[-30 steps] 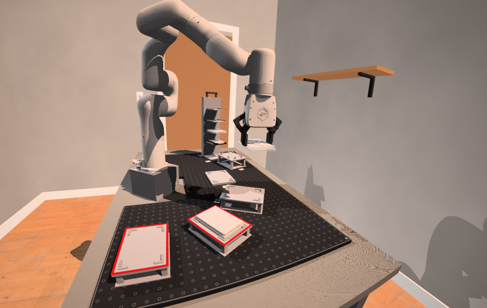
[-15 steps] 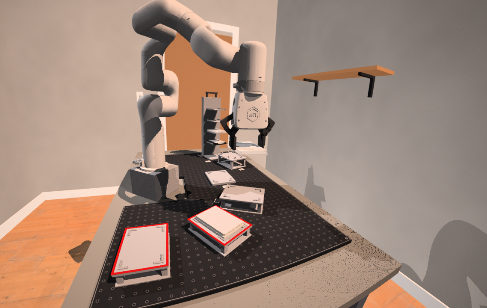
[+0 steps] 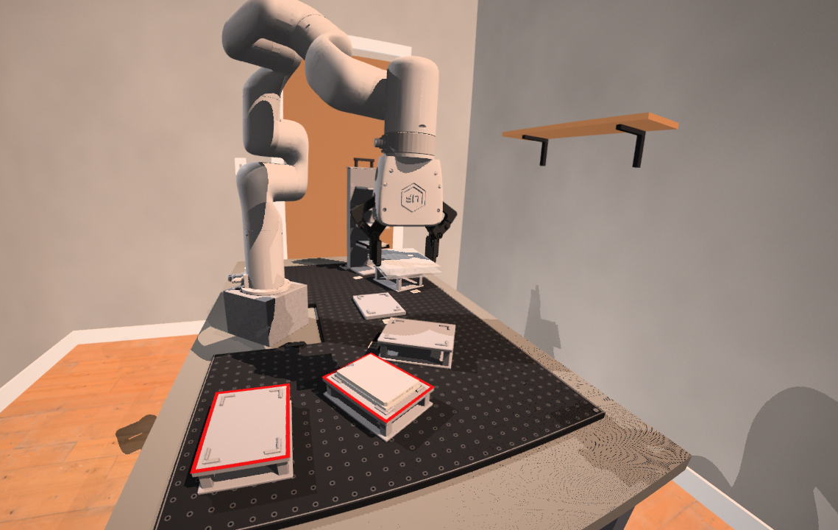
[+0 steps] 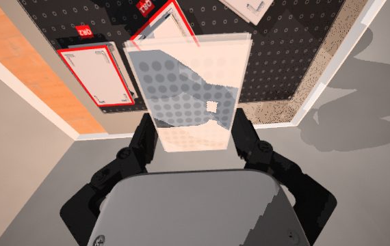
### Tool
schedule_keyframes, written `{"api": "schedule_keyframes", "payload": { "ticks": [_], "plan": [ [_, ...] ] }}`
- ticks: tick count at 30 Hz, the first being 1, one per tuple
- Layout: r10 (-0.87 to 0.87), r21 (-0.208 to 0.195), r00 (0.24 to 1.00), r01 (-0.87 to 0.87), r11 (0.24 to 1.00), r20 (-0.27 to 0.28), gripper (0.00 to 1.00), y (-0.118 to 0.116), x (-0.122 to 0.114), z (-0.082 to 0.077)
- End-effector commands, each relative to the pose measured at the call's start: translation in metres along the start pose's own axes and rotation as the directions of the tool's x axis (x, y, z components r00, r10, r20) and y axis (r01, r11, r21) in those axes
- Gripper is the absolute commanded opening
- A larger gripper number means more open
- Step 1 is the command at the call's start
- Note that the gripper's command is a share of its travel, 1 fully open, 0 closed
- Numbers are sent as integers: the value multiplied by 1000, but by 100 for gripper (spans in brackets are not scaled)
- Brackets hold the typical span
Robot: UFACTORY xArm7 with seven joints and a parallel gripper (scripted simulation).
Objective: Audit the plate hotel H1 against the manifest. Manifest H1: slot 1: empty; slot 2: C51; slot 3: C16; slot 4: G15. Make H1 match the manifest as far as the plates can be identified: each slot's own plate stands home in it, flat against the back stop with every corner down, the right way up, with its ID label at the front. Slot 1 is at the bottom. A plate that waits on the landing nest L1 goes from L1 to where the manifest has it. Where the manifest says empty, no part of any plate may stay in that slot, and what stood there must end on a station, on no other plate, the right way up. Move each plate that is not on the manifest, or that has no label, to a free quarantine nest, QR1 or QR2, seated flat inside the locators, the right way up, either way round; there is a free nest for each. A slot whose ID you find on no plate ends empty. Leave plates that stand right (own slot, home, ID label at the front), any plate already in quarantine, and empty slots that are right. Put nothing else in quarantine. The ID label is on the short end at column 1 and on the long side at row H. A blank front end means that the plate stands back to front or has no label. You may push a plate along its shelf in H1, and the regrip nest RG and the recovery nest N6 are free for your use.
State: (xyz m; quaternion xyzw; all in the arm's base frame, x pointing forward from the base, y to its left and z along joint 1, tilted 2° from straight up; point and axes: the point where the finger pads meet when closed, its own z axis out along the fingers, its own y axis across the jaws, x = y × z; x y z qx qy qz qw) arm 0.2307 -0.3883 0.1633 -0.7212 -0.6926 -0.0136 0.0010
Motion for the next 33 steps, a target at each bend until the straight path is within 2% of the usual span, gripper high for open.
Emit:
{"api": "schedule_keyframes", "payload": {
  "ticks": [1,7,9,24,26,33],
  "plan": [
    [0,-3,1000,0,1000,4,0,-17,-9,-2],
    [0,-3,1000,0,1000,4,0,-45,-20,-2],
    [0,-3,1000,0,1000,4,0,-45,-20,-2],
    [0,-2,1000,0,1000,4,0,-115,-47,-2],
    [0,-2,1000,0,1000,4,0,-115,-47,-2],
    [0,-2,1000,0,1000,4,0,-150,-49,-2]
  ]
}}
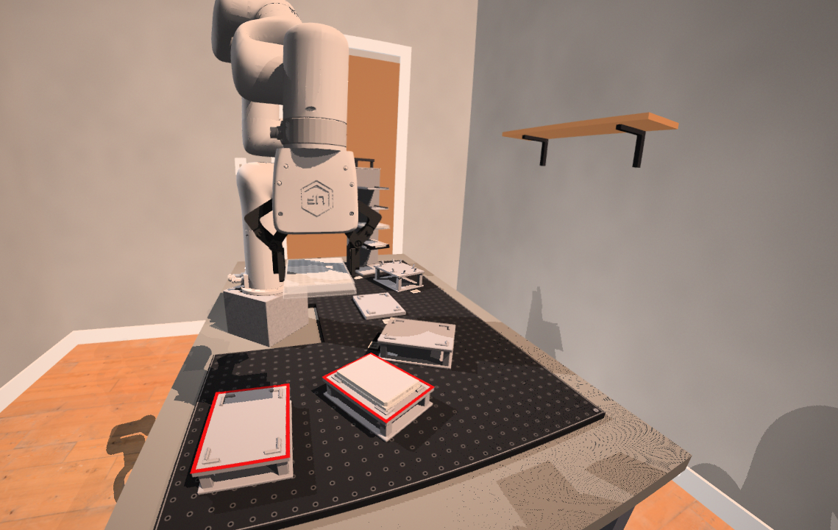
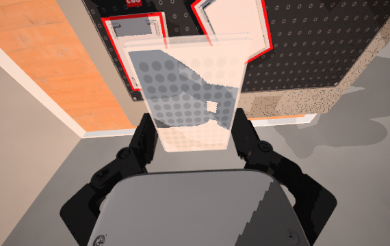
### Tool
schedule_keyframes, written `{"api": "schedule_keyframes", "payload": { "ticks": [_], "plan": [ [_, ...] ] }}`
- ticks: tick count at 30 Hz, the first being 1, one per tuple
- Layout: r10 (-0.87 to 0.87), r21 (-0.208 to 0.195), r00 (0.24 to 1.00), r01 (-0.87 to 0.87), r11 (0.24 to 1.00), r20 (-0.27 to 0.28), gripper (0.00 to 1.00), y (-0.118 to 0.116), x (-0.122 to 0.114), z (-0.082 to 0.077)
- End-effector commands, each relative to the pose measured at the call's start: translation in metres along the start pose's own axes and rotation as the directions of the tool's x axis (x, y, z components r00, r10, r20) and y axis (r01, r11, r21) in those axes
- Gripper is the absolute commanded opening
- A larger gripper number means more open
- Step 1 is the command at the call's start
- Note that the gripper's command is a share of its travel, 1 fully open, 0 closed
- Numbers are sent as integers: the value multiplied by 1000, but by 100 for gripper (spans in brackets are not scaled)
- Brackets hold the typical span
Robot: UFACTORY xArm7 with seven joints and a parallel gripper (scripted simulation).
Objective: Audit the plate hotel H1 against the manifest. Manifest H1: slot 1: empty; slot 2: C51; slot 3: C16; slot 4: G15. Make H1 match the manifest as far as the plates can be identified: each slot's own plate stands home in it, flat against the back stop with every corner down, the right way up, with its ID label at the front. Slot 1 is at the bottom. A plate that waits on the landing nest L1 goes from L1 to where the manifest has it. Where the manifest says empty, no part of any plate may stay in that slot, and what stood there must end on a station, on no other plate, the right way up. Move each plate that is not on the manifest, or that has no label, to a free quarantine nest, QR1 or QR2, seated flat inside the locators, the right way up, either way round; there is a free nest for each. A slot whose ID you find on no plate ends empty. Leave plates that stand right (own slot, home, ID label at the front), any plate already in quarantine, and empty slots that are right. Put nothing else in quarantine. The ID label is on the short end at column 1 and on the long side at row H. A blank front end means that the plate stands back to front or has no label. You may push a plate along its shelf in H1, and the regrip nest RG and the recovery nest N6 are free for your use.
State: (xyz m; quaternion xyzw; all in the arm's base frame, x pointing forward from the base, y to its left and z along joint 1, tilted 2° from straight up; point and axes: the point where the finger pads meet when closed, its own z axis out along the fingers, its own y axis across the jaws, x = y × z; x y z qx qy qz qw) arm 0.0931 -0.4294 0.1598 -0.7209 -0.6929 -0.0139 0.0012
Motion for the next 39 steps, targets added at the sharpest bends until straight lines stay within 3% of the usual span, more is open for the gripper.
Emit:
{"api": "schedule_keyframes", "payload": {
  "ticks": [1,22,33,39],
  "plan": [
    [1,-2,1000,-1,1000,5,0,-20,-3,-2],
    [1,-1,1000,-1,1000,5,0,-114,-10,-2],
    [1,-1,1000,-1,1000,5,0,-115,-10,-2],
    [1,-1,1000,-1,1000,5,0,-115,-10,8]
  ]
}}
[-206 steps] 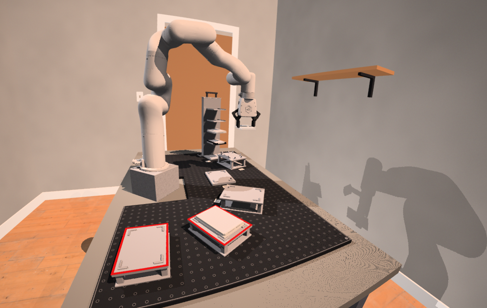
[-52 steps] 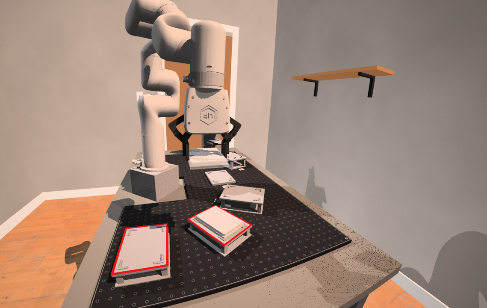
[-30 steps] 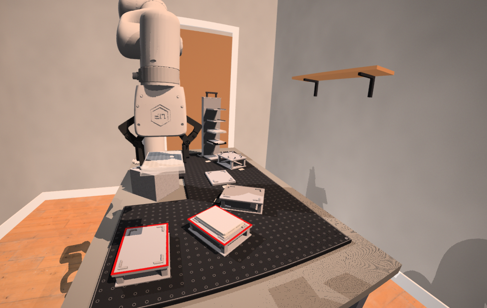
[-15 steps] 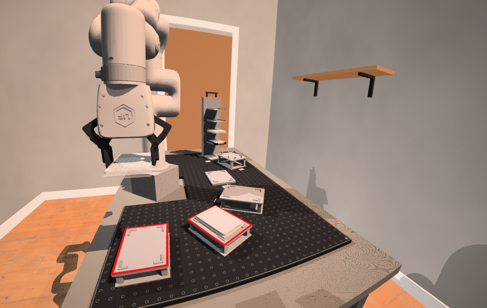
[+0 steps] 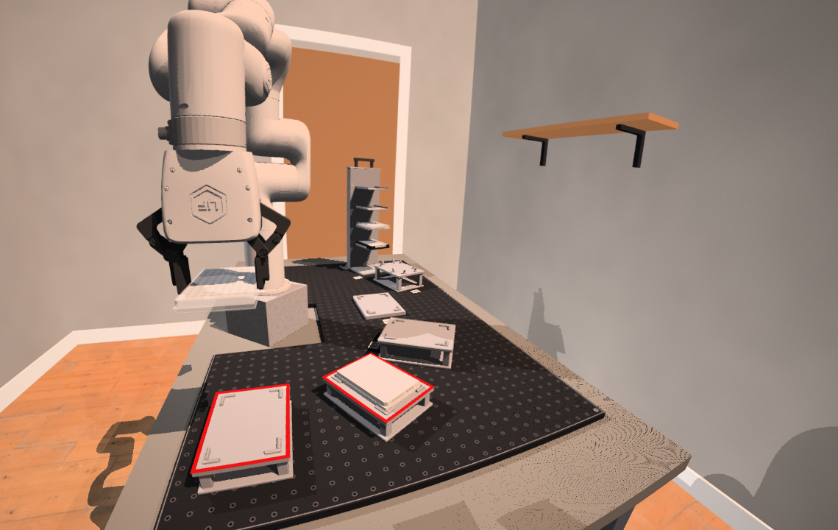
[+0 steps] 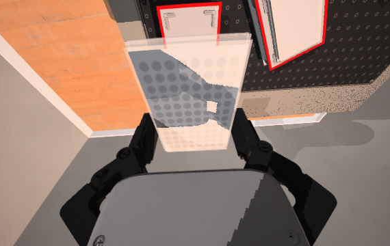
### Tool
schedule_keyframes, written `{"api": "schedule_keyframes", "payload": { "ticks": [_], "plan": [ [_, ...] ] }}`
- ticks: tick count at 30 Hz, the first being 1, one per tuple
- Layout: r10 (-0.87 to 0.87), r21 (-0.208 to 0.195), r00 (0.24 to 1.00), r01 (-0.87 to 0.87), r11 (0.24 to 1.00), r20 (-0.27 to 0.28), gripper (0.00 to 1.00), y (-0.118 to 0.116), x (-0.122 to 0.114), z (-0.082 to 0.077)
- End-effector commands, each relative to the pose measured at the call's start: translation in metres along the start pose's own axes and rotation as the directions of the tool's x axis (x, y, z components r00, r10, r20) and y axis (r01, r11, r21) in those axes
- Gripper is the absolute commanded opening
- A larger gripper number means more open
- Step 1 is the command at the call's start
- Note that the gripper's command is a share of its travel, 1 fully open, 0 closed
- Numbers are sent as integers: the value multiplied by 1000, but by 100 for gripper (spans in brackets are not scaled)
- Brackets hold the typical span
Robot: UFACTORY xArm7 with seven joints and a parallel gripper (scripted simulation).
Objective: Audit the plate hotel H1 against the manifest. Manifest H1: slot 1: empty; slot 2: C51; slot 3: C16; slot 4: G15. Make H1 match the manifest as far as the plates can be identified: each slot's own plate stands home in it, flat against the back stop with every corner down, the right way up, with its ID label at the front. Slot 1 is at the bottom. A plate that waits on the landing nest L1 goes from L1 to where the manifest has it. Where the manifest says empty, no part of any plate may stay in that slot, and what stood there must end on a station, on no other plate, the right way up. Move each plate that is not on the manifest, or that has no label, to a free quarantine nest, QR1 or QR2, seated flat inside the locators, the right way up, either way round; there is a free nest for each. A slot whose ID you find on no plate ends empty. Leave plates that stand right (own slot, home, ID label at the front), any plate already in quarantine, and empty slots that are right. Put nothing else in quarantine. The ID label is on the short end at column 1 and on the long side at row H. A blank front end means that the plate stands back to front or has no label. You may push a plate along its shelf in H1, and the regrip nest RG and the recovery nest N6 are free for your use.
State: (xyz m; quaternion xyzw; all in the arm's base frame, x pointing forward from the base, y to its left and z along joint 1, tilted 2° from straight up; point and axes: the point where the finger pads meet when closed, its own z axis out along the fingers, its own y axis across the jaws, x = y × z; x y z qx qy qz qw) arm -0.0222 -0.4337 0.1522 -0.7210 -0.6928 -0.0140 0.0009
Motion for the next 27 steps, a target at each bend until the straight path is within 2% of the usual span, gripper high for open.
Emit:
{"api": "schedule_keyframes", "payload": {
  "ticks": [1,27],
  "plan": [
    [0,0,1000,0,1000,4,0,0,-1,5],
    [0,0,1000,0,1000,4,0,0,-1,41]
  ]
}}
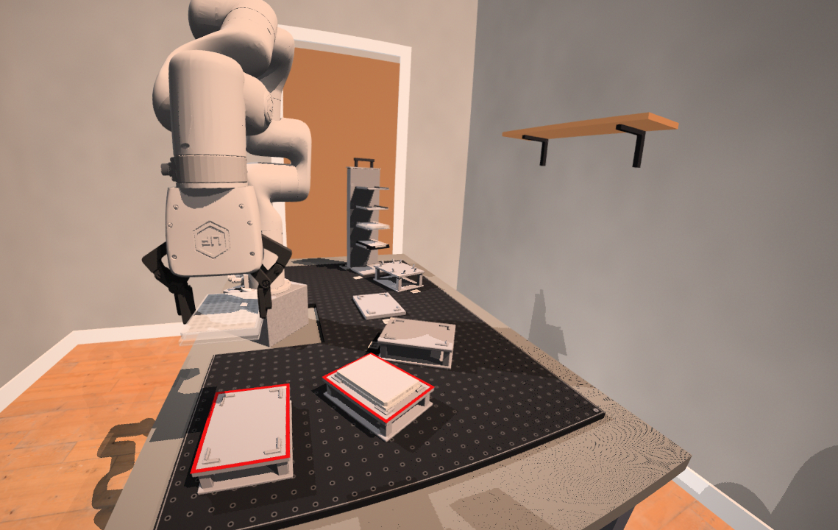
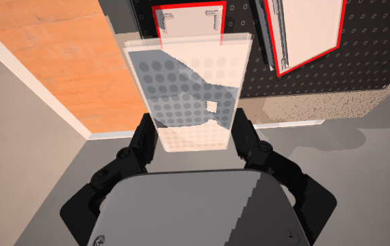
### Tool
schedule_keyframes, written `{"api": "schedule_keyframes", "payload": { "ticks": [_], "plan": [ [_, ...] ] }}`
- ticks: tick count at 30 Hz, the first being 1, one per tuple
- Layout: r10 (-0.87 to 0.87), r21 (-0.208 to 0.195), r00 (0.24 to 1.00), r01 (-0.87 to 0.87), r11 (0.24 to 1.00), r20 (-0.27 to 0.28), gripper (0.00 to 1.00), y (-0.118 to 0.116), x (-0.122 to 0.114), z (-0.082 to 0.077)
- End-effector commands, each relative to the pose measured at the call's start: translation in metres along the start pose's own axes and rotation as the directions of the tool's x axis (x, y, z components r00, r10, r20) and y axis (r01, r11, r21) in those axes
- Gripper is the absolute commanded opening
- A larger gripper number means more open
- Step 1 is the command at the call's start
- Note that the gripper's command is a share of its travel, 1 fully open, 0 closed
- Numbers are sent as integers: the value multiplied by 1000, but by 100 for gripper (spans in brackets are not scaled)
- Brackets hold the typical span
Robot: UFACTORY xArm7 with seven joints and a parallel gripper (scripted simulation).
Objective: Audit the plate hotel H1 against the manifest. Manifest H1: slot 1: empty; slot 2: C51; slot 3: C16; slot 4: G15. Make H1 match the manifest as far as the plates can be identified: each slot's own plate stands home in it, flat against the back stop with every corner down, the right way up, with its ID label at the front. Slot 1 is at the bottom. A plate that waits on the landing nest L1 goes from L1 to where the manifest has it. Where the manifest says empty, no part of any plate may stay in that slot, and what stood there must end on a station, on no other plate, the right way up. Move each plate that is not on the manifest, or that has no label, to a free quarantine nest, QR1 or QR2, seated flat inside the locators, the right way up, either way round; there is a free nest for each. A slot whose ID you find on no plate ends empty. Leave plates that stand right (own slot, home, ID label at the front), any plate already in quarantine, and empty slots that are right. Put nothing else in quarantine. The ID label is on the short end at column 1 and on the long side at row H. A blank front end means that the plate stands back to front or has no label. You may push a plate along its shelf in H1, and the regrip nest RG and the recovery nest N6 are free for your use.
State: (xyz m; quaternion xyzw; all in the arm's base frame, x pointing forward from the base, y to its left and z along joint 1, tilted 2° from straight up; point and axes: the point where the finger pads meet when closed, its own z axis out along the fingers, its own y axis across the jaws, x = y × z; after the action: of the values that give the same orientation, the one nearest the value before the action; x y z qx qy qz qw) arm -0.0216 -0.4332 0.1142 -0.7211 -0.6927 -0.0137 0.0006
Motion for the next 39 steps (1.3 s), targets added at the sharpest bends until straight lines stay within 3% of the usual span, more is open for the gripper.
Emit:
{"api": "schedule_keyframes", "payload": {
  "ticks": [1,39],
  "plan": [
    [0,0,1000,0,1000,3,0,0,-1,5],
    [0,0,1000,0,1000,3,0,0,-1,62]
  ]
}}
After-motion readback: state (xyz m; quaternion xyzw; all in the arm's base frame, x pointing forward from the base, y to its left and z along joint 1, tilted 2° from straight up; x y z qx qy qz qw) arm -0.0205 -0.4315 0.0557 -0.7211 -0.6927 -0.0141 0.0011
